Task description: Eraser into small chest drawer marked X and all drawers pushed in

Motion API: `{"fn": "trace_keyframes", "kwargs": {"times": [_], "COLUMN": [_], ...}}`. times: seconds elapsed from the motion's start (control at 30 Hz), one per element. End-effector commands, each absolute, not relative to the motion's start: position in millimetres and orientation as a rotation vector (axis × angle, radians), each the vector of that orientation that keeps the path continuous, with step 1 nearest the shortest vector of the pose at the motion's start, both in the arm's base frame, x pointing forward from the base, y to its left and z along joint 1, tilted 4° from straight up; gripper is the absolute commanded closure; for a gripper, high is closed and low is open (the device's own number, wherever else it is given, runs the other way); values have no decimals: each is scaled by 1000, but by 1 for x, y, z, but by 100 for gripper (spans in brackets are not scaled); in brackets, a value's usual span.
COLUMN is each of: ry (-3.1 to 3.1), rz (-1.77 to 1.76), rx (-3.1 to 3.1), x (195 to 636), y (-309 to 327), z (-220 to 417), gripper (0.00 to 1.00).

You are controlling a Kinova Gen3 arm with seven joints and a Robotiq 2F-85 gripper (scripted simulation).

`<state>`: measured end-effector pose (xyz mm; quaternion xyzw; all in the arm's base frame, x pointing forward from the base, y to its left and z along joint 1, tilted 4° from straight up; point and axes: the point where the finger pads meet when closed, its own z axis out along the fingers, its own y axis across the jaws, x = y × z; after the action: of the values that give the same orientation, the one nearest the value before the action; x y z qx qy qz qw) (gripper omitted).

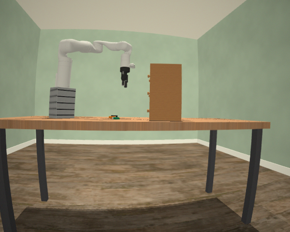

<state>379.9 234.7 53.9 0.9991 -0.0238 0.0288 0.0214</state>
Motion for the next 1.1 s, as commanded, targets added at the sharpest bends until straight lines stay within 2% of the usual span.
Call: {"fn": "trace_keyframes", "kwargs": {"times": [0.0,1.07], "ry": [-74,-72], "rz": [91,170], "rx": [3098,3093], "x": [380,384], "y": [235,235], "z": [55,51], "gripper": [0,0]}}
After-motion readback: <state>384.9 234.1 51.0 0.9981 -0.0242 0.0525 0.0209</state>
